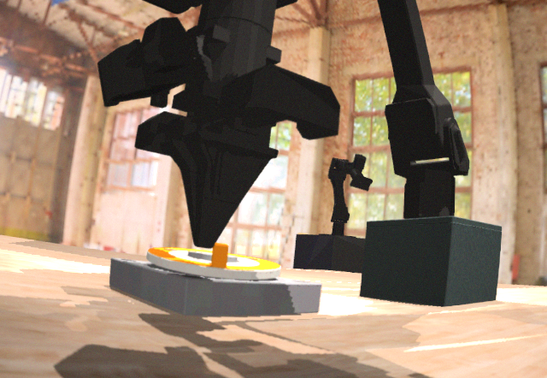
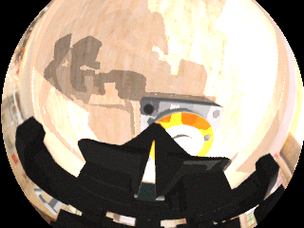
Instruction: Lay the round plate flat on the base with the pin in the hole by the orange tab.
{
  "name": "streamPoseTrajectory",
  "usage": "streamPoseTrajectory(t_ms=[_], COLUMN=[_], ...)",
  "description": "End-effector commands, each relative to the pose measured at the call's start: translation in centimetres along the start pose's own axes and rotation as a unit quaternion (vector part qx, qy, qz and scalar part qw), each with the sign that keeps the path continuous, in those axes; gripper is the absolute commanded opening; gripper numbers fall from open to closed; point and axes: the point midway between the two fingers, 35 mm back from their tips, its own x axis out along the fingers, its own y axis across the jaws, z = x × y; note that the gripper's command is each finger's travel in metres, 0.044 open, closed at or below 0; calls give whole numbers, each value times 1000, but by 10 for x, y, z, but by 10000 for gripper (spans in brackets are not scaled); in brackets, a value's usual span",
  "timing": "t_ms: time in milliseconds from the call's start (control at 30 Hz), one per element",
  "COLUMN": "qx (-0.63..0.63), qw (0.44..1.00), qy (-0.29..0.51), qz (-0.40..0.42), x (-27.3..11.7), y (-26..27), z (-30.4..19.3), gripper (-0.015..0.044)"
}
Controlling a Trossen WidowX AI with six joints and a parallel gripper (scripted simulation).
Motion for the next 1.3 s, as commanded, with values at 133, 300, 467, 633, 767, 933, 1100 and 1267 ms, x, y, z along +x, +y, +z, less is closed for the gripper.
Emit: streamPoseTrajectory(t_ms=[133, 300, 467, 633, 767, 933, 1100, 1267], qx=[2, 2, 2, 2, 2, 2, 2, 2], qw=[1000, 1000, 1000, 1000, 1000, 1000, 1000, 1000], qy=[10, 10, 10, 10, 10, 10, 10, 10], qz=[1, 1, 1, 1, 1, 2, 2, 2], x=[3, 3, 3, 3, 3, 3, 3, 3], y=[2, 3, 4, 5, 6, 6, 7, 8], z=[-10, -11, -14, -16, -18, -20, -22, -24], gripper=[0, 0, 0, 0, 0, 0, 0, 0])
